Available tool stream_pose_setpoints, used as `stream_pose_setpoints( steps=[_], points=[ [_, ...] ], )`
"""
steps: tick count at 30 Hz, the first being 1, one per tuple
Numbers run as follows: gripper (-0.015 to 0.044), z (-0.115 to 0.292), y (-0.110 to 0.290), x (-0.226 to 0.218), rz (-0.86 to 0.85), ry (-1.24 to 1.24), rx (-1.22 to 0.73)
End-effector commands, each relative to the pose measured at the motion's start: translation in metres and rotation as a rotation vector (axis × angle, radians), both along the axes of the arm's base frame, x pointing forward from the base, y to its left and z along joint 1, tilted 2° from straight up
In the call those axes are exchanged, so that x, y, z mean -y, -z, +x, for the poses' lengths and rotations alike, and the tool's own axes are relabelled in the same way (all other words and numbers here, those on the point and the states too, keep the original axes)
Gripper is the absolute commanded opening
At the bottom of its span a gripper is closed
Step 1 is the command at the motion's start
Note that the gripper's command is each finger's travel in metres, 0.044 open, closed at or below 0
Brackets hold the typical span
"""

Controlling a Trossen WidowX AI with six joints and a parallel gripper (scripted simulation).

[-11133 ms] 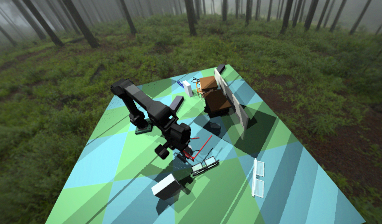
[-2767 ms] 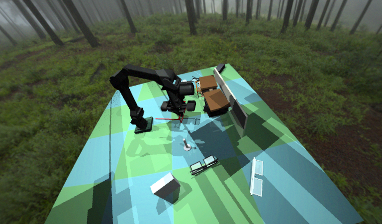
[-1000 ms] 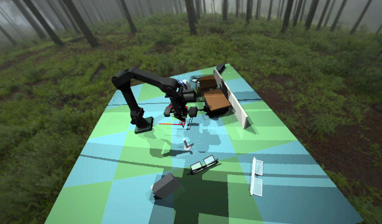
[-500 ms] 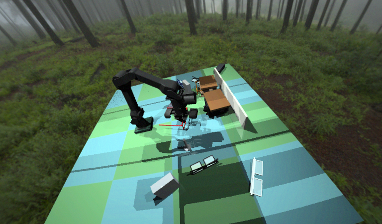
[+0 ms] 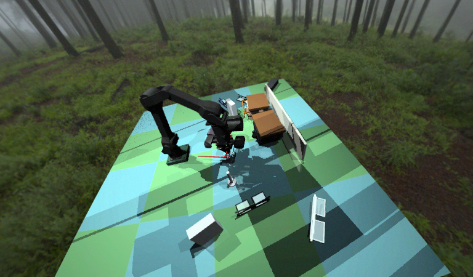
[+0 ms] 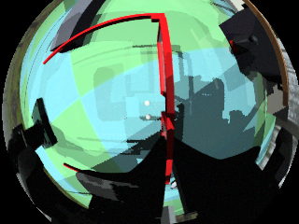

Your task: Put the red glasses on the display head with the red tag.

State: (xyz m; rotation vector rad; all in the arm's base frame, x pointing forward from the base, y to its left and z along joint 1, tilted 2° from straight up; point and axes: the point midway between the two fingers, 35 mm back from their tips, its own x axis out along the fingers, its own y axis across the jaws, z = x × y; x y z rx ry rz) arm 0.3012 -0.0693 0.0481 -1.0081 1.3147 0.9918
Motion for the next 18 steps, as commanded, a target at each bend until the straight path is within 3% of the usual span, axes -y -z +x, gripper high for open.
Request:
stream_pose_setpoints(
  steps=[1, 18],
  points=[
    [0.0000, -0.004, 0.007, -0.002, 0.005, -0.005, -0.011],
    [0.0000, -0.006, 0.017, -0.002, 0.006, -0.005, -0.012]
  ],
)
